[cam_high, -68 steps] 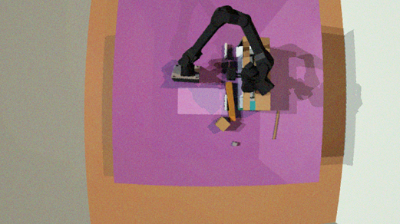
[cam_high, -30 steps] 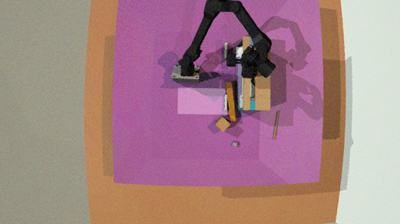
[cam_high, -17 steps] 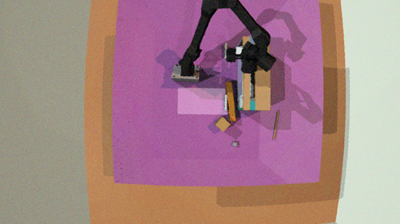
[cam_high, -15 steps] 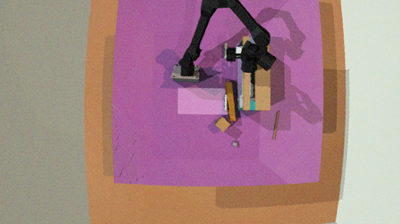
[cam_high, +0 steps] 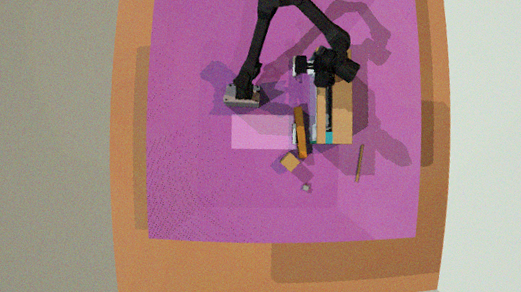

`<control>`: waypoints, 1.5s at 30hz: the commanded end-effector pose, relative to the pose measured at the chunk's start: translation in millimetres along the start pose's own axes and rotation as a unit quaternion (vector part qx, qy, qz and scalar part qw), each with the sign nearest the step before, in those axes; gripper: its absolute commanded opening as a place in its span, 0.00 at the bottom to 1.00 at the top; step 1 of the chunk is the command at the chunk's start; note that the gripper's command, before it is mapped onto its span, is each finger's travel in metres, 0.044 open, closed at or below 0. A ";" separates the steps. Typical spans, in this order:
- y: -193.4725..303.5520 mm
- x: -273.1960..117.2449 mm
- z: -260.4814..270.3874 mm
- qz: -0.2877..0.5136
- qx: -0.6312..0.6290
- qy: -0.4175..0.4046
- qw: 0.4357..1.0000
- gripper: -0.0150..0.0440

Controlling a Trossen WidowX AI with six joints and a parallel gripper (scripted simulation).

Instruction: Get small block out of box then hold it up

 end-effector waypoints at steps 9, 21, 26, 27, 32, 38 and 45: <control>-12.5 -12.3 7.0 -0.007 0.002 -0.003 1.000 0.93; -112.9 -79.8 5.9 -0.020 0.013 -0.025 0.999 0.89; -75.5 -82.7 4.2 -0.037 0.161 -0.062 0.984 0.74; -67.0 -82.9 3.1 -0.039 0.195 -0.072 0.977 0.74; -25.9 -81.3 -5.8 -0.031 0.355 -0.121 0.926 0.74; 18.3 -74.6 -23.7 0.012 0.528 -0.171 0.832 0.74; 50.1 -65.5 -43.8 0.070 0.653 -0.194 0.729 0.74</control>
Point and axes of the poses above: the point midway between the two fingers, 35 mm back from their tips, its own x axis out along the fingers, its own z axis across the jaws, y = z × x, the point moved 1 cm from there along -x, back along the fingers
